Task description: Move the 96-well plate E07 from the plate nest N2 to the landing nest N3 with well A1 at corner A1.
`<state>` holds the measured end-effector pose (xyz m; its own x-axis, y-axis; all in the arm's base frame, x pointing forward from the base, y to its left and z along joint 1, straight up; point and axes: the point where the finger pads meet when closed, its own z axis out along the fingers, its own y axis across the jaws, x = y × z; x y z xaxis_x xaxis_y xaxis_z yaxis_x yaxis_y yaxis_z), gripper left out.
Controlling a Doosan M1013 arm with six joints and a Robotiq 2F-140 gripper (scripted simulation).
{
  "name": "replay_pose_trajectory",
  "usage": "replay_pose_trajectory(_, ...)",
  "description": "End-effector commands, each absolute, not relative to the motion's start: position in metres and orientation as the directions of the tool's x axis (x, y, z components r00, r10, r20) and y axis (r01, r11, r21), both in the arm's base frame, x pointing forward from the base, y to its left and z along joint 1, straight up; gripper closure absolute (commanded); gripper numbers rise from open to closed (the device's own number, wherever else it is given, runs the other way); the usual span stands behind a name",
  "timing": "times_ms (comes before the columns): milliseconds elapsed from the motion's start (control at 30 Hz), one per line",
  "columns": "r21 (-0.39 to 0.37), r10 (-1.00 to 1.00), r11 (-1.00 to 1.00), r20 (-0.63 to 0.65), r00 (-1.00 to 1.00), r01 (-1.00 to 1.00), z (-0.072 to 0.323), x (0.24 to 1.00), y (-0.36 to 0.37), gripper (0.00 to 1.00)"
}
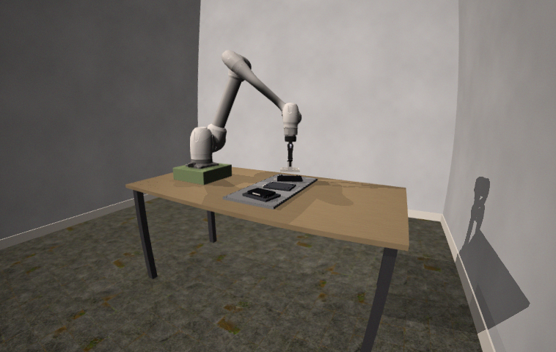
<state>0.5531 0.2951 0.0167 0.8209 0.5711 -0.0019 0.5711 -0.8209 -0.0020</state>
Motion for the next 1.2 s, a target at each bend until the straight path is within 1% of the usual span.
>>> replay_pose_trajectory(0, -0.002, 0.546, -0.838, -0.002, 0.838, 0.546, 0.017, 0.553, 0.295, 1.0)
replay_pose_trajectory(100, -0.002, 0.48, -0.877, -0.002, 0.877, 0.48, 0.017, 0.553, 0.295, 1.0)
replay_pose_trajectory(233, -0.002, 0.458, -0.889, -0.002, 0.889, 0.458, 0.017, 0.553, 0.295, 1.0)
replay_pose_trajectory(367, -0.002, 0.369, -0.929, -0.002, 0.929, 0.369, 0.017, 0.553, 0.295, 1.0)
replay_pose_trajectory(567, -0.002, 0.346, -0.938, -0.002, 0.938, 0.346, 0.017, 0.553, 0.295, 1.0)
replay_pose_trajectory(733, -0.001, 0.242, -0.97, -0.002, 0.97, 0.242, 0.017, 0.553, 0.295, 1.0)
replay_pose_trajectory(1167, -0.001, 0.241, -0.971, -0.002, 0.971, 0.241, 0.017, 0.556, 0.285, 1.0)
